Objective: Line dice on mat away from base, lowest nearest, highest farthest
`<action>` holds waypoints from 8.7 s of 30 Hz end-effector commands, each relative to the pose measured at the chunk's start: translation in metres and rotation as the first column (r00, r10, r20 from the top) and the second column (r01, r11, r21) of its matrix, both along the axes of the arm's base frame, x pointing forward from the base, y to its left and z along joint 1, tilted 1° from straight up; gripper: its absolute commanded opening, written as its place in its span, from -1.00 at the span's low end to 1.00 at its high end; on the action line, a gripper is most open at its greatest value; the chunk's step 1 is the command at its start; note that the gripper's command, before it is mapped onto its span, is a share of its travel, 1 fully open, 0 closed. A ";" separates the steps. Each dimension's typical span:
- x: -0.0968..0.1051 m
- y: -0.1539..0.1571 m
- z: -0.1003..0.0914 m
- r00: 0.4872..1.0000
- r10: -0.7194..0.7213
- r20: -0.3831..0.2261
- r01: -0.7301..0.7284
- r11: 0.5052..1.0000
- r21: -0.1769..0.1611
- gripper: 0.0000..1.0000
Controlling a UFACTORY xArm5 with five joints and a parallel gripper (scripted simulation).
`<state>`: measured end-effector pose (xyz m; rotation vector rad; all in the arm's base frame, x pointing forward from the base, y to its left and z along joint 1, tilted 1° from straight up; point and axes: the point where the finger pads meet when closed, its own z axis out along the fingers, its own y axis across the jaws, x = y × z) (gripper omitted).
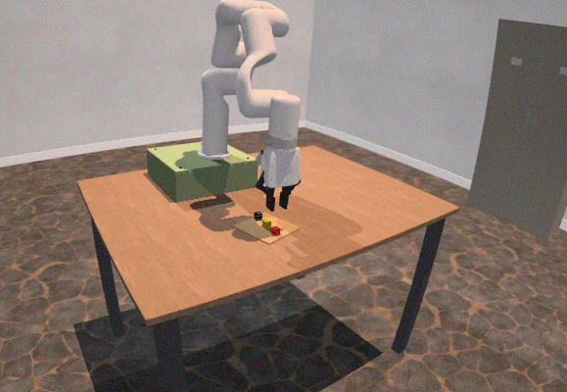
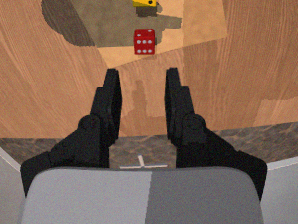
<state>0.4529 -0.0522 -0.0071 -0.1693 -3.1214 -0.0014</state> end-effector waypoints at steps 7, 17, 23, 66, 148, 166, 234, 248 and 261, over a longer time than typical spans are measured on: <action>0.001 0.000 0.001 1.000 0.000 0.004 0.000 1.000 0.000 -0.28; 0.001 0.000 0.001 1.000 0.000 0.004 0.000 1.000 0.000 -0.28; 0.001 0.000 0.000 1.000 0.000 0.004 0.000 1.000 0.000 -0.28; 0.001 0.000 -0.046 1.000 0.000 0.004 0.000 1.000 0.000 -0.28; 0.001 0.000 -0.051 1.000 0.000 0.004 0.000 1.000 0.000 -0.28; 0.001 0.000 -0.051 1.000 0.000 0.004 0.000 1.000 0.000 -0.28; 0.001 0.000 -0.051 1.000 0.000 0.004 0.000 1.000 0.000 -0.28; 0.001 0.000 -0.051 1.000 0.000 0.004 0.000 1.000 0.000 -0.28; 0.001 0.000 -0.051 1.000 0.000 0.004 0.000 1.000 0.000 -0.28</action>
